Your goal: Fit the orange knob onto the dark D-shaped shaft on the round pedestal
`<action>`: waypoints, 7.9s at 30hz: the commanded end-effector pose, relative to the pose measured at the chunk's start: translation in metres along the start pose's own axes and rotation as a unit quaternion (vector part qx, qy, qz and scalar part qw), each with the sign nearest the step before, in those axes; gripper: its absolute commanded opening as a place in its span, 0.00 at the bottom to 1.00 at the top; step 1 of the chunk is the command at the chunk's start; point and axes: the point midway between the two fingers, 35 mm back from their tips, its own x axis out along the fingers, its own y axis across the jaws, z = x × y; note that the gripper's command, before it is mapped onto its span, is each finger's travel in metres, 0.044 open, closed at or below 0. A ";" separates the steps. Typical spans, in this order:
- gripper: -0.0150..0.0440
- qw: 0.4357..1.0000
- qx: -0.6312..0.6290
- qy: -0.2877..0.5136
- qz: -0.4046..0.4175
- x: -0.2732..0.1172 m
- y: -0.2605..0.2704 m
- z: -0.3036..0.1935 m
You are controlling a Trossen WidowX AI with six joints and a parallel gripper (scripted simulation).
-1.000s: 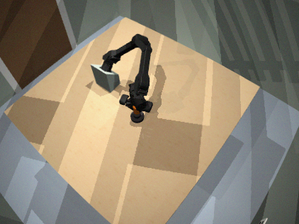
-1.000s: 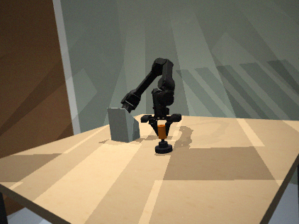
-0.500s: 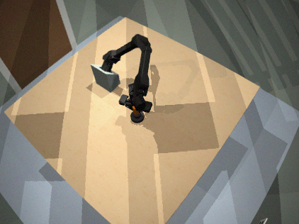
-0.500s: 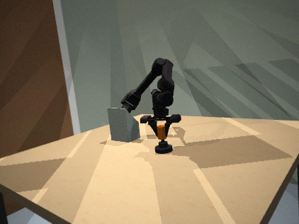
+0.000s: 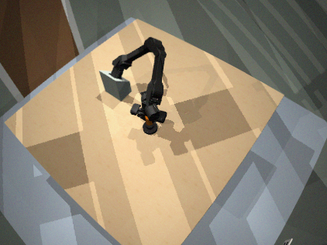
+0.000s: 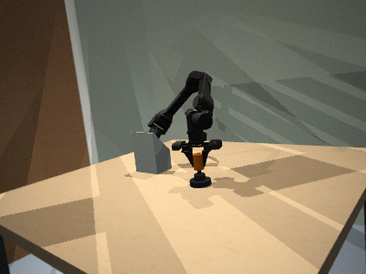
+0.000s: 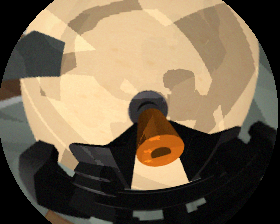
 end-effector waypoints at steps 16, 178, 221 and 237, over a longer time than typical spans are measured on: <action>0.25 1.000 -0.004 0.001 -0.002 -0.002 0.002 0.000; 0.25 0.406 0.914 -0.001 -0.002 -0.003 0.000 0.001; 0.25 0.309 0.951 -0.001 -0.002 -0.002 -0.002 0.000; 0.25 0.308 0.951 -0.001 -0.002 -0.002 0.001 0.002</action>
